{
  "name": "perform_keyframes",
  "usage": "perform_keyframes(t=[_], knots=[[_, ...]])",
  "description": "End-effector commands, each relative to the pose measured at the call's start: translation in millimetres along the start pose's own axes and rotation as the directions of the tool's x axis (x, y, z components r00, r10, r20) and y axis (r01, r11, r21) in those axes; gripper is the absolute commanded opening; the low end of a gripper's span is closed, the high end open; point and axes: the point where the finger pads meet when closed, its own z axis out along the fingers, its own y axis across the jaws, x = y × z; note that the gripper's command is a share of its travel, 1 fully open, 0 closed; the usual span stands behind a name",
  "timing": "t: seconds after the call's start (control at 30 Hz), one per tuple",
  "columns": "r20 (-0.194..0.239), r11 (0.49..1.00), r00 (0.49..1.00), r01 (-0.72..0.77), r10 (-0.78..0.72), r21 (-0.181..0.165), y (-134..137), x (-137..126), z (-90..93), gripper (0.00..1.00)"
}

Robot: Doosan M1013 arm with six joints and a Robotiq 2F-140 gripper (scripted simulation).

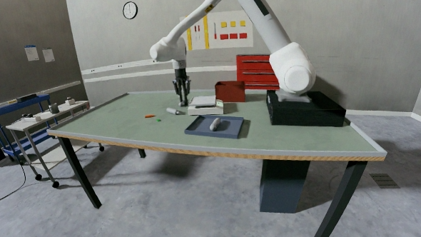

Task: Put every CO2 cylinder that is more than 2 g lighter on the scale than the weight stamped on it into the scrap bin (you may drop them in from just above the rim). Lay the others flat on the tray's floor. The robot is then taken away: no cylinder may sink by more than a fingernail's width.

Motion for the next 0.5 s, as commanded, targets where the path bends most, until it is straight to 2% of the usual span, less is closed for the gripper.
perform_keyframes(t=[0.0, 0.13, 0.33, 0.4, 0.47], knots=[[0.0, 1.0, 1.0, 0.0, 0.0, 0.001, -1, 0, -3.6, 0.1], [0.0, 1.0, 1.0, 0.0, 0.0, 0.001, -1, 0, -18.7, 0.1], [0.0, 1.0, 1.0, 0.0, 0.0, 0.001, 0, 0, -68.1, 0.1], [0.0, 1.0, 1.0, 0.0, 0.0, 0.001, 0, 0, -68.1, 0.1], [0.0, 1.0, 1.0, 0.0, 0.0, 0.001, 0, 0, -89.0, 0.1]])
